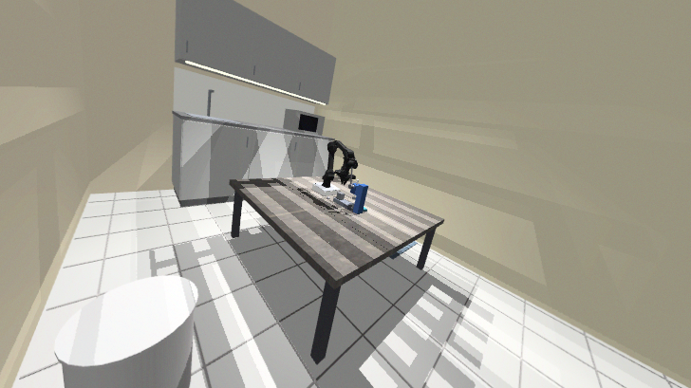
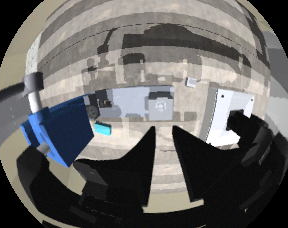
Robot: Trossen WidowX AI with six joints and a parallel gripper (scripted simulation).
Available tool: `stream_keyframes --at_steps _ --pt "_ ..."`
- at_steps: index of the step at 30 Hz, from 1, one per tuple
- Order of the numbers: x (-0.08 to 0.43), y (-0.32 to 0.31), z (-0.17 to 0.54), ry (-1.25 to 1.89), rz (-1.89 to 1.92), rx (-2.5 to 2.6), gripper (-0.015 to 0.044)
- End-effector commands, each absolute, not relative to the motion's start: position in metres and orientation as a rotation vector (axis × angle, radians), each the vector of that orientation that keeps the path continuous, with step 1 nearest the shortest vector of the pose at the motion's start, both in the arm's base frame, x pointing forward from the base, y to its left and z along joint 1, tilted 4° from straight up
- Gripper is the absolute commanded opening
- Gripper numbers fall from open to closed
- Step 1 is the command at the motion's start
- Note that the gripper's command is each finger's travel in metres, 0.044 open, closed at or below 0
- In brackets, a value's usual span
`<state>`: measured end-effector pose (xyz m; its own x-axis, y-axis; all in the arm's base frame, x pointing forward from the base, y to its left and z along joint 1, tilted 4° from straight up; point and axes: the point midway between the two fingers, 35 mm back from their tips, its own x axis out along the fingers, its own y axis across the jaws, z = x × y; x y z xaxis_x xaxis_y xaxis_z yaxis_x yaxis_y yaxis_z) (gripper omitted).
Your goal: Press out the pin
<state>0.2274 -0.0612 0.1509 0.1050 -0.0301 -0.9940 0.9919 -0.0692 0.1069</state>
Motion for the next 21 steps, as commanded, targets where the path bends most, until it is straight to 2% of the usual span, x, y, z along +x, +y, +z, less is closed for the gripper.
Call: stream_keyframes --at_steps 1,10,17,21 --pt "0.226 -0.061 0.152 1.082 -1.199 1.289 0.003" --pt "0.221 -0.061 0.152 1.082 -1.199 1.289 0.003" --pt "0.161 -0.056 0.147 1.086 -1.203 1.286 0.003" --pt "0.152 -0.055 0.145 1.098 -1.166 1.27 0.003"
